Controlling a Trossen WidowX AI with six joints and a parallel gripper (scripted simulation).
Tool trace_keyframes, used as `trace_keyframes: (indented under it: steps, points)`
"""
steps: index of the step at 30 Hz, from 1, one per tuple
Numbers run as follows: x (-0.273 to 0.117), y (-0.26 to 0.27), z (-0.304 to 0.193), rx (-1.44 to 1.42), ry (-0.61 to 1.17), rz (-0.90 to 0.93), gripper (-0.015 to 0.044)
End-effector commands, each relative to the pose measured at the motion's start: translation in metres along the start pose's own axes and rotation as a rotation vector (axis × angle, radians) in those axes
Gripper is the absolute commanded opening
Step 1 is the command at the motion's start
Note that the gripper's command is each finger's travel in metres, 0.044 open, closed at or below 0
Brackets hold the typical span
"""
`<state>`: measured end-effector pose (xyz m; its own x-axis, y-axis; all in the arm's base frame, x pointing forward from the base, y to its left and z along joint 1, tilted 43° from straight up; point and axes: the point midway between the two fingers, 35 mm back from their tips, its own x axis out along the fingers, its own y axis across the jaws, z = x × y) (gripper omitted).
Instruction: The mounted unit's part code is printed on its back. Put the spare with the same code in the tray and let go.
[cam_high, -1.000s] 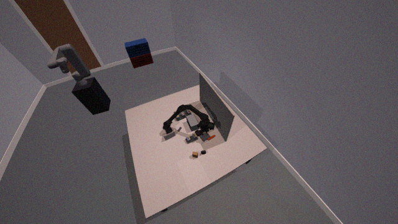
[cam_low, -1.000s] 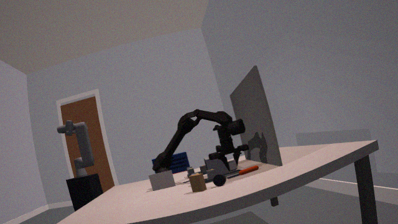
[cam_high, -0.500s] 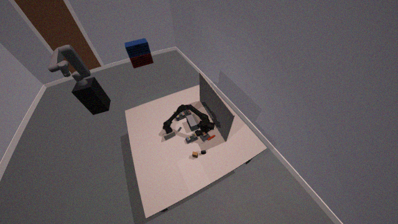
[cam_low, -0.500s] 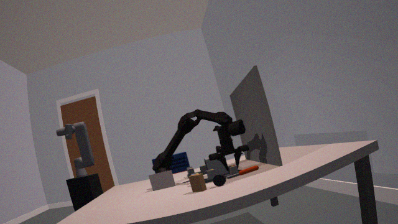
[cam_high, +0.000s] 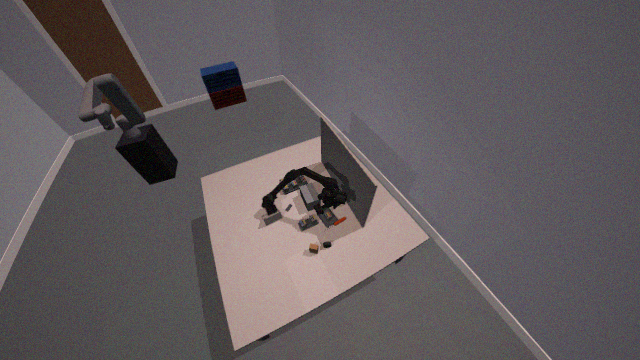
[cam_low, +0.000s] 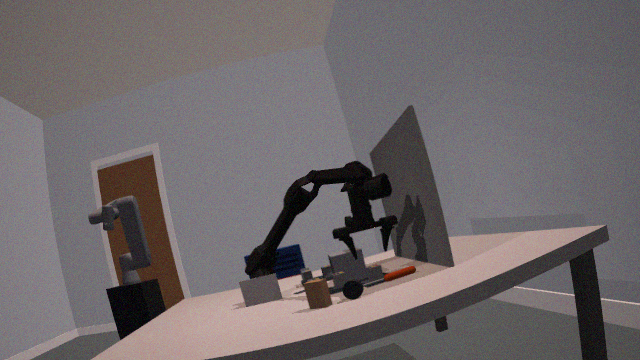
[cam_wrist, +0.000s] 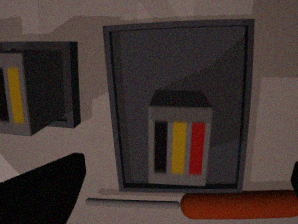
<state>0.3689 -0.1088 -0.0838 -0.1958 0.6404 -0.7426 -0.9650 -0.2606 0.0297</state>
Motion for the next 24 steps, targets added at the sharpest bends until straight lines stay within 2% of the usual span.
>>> trace_keyframes:
  steps: [1,24]
  points:
    - [-0.0487,0.0054,0.0001,0.001,0.015,-0.02,0.044]
    - [-0.0479,0.0035,-0.0013,0.002,0.024,-0.037,0.044]
